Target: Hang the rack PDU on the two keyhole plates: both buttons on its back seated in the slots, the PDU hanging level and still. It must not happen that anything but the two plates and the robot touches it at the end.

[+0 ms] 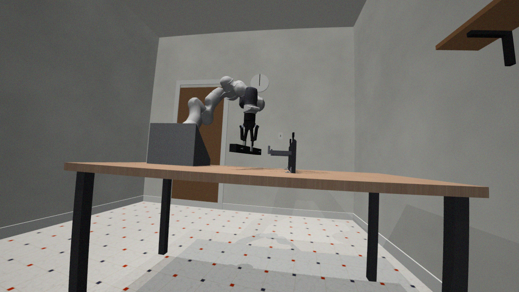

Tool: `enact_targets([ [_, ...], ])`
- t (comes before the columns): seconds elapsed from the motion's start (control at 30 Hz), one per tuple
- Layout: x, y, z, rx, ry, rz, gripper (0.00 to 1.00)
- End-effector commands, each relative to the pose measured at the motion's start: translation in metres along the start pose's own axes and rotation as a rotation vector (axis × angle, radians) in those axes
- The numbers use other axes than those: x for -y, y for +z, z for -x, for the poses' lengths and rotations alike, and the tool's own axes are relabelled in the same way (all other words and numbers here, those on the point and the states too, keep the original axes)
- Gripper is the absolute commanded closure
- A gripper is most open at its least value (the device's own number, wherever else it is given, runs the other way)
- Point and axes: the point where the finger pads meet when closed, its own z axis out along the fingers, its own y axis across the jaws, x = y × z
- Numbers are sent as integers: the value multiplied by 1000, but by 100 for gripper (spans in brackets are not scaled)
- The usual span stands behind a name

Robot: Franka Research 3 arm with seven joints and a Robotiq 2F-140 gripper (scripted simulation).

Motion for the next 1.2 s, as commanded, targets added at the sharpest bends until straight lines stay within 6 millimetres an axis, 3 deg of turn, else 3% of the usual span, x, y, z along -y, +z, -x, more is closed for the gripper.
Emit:
enact_targets([
  [0.0, 2, -4, -1, -2, 5, -5, 100],
  [0.27, 3, -4, -1, -3, -36, -6, 100],
  [0.5, 8, -4, 0, -4, -225, -9, 100],
  [0.6, 26, -5, 4, -4, -225, -9, 100],
  [0.67, 26, -5, 4, -4, -225, -9, 100],
  [0.97, 78, -8, 14, -4, -225, -9, 100],
  [1.17, 96, -9, 17, -4, -225, -9, 100],
])
